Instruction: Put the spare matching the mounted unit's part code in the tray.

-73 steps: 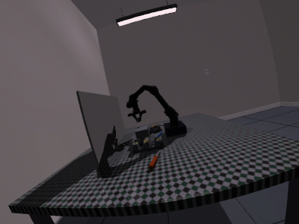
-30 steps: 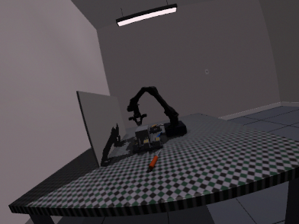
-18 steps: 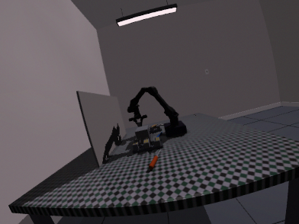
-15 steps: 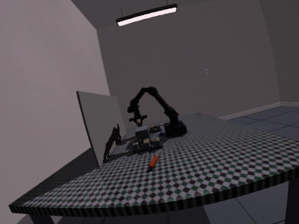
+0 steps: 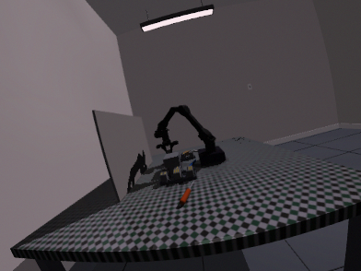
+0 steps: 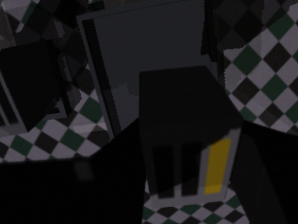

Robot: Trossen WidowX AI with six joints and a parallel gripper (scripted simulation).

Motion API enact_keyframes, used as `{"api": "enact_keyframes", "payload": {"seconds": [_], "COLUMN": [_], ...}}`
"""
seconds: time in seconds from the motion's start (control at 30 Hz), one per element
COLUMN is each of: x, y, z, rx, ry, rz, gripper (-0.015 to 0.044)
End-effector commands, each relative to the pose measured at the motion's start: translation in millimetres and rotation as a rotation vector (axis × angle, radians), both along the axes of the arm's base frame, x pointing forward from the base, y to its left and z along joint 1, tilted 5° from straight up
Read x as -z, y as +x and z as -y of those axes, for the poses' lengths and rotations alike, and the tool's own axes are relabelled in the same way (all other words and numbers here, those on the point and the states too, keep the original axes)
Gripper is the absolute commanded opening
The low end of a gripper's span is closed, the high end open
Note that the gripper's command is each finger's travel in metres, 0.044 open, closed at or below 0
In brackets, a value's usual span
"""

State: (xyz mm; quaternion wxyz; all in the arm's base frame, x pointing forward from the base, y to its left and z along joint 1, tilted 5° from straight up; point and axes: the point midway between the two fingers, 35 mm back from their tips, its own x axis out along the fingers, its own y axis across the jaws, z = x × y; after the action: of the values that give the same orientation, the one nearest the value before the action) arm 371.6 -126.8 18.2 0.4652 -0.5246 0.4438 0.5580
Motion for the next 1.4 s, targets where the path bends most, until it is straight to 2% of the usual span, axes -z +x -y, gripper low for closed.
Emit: {"api": "enact_keyframes", "payload": {"seconds": [0.0,1.37], "x": [5,40], "y": [-1,-8], "z": [0,-4], "rx": [0.003,0.003], "ry": [-0.004,-0.003], "rz": [-0.002,-0.003], "gripper": [0.0000,0.0000]}}
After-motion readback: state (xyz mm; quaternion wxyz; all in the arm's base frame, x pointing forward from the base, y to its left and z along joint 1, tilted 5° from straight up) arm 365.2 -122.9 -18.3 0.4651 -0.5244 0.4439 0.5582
